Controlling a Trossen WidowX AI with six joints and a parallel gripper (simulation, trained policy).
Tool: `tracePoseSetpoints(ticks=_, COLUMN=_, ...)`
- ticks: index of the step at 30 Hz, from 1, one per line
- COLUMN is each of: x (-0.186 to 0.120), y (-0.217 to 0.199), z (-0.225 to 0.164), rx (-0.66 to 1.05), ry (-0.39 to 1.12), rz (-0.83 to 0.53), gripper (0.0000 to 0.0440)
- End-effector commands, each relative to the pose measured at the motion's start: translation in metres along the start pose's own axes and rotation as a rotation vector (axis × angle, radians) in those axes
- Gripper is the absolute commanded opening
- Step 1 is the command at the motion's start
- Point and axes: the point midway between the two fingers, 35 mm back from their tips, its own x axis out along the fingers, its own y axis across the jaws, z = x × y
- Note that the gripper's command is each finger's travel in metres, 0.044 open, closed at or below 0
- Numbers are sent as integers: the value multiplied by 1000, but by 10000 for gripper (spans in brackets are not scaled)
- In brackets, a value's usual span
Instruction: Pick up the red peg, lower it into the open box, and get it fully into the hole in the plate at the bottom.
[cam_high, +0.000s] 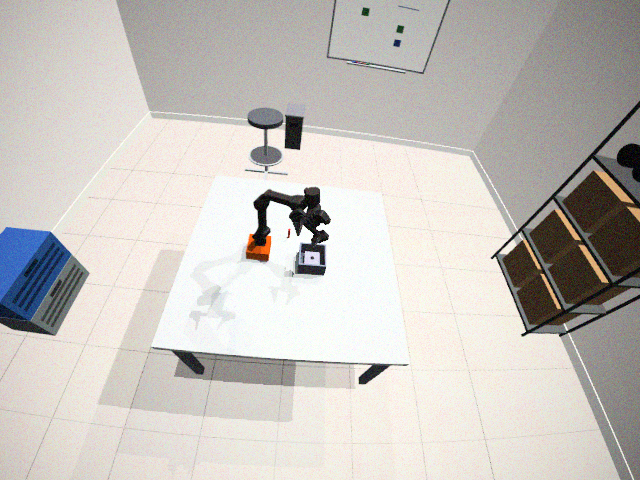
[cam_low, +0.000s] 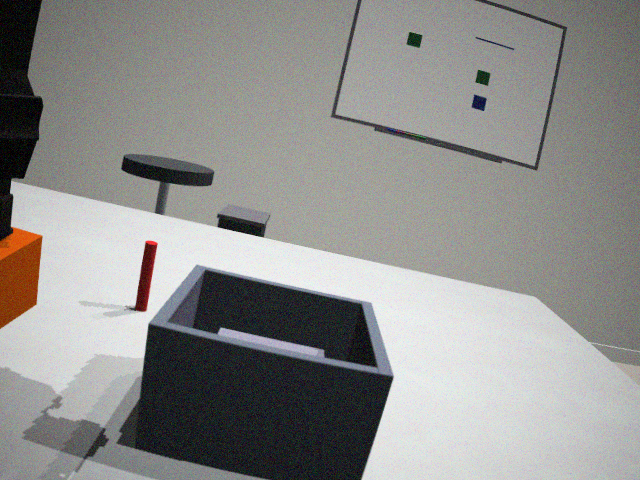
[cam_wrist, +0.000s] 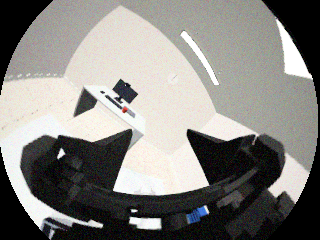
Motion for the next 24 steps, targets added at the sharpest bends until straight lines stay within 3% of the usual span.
tracePoseSetpoints(ticks=1, x=-1, y=5, z=2, rx=1, ry=-11, rz=12, gripper=419)
tracePoseSetpoints(ticks=3, x=-4, y=18, z=5, rx=2, ry=-35, rz=45, gripper=440)
tracePoseSetpoints(ticks=9, x=-33, y=71, z=12, rx=12, ry=-117, rz=217, gripper=440)
tracePoseSetpoints(ticks=24, x=-162, y=186, z=-22, rx=67, ry=-145, rz=726, gripper=440)
